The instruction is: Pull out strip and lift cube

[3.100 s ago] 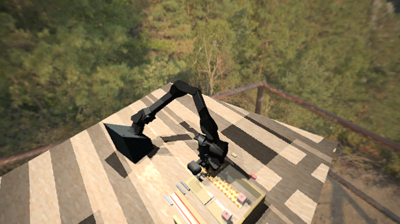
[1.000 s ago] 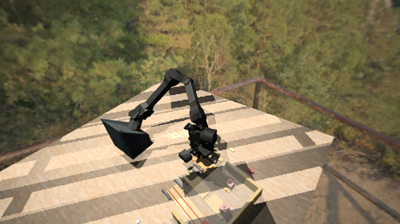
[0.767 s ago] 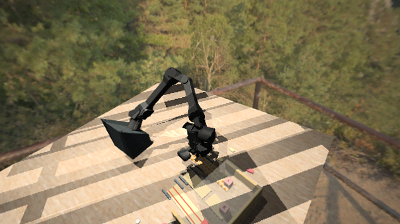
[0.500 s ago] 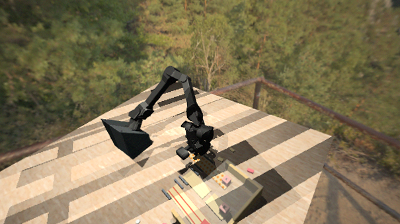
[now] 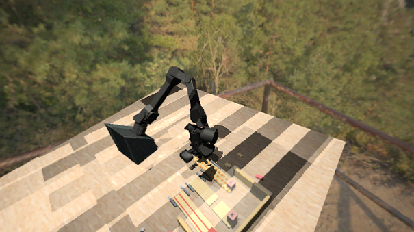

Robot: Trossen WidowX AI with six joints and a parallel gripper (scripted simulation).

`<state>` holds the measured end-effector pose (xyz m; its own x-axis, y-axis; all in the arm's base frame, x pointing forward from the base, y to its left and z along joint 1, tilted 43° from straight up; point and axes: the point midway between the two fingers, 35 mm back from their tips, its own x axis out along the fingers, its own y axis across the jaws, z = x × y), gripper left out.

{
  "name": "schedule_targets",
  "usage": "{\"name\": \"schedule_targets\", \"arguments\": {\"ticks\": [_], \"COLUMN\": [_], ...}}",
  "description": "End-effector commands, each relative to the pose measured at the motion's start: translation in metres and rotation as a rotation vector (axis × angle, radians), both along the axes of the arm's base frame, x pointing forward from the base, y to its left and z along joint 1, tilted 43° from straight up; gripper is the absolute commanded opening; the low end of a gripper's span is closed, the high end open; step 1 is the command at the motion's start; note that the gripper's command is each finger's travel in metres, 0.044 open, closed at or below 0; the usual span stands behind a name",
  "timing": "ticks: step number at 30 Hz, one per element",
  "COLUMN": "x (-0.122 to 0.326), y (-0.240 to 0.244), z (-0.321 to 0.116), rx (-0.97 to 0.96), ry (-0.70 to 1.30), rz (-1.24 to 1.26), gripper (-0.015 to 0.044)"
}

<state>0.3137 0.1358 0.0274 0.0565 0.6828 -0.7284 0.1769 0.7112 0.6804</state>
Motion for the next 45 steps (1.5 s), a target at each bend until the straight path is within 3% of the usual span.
{"name": "schedule_targets", "arguments": {"ticks": [1, 45], "x": [-0.014, -0.076], "y": [0.006, 0.015], "z": [-0.004, 0.002], "rx": [-0.002, -0.001], "ry": [0.025, 0.028], "rz": [0.014, 0.014], "gripper": [0.0, 0.0]}}
